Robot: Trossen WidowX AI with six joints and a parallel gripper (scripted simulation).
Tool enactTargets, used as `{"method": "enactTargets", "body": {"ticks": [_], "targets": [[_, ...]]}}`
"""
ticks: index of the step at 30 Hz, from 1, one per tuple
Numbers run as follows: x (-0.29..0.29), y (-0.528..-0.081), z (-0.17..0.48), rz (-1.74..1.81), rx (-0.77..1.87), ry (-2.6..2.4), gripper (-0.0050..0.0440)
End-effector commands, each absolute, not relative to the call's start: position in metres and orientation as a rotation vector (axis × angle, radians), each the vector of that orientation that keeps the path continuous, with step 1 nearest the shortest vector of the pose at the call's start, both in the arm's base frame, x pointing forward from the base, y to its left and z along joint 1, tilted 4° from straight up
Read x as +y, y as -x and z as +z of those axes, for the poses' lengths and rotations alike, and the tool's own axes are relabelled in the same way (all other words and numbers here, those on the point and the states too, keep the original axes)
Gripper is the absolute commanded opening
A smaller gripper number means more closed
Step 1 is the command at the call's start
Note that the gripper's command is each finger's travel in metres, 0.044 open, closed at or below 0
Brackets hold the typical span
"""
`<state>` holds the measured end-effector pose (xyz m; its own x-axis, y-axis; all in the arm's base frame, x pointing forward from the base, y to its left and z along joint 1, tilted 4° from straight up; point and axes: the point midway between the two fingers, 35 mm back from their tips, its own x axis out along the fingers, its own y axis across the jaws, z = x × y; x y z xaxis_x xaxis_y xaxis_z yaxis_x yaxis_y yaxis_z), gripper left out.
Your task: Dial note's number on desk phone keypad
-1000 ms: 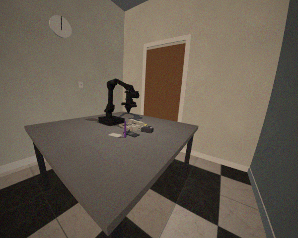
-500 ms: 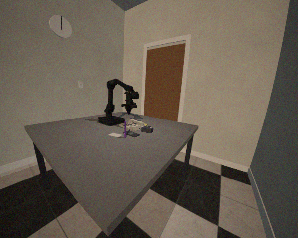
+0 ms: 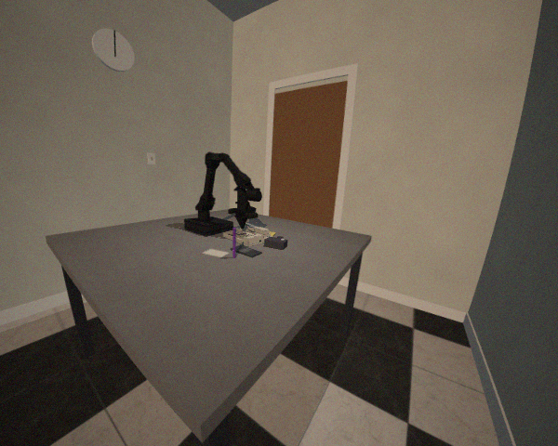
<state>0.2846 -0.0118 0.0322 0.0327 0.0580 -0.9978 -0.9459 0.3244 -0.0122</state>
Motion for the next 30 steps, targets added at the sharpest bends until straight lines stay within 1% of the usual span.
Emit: {"method": "enactTargets", "body": {"ticks": [1, 18, 30], "targets": [[-0.011, -0.282, 0.025, 0.989, 1.296, 0.922, -0.0050], [-0.010, -0.283, 0.007, 0.989, 1.296, 0.922, -0.0050], [-0.010, -0.283, 0.007, 0.989, 1.296, 0.922, -0.0050]]}}
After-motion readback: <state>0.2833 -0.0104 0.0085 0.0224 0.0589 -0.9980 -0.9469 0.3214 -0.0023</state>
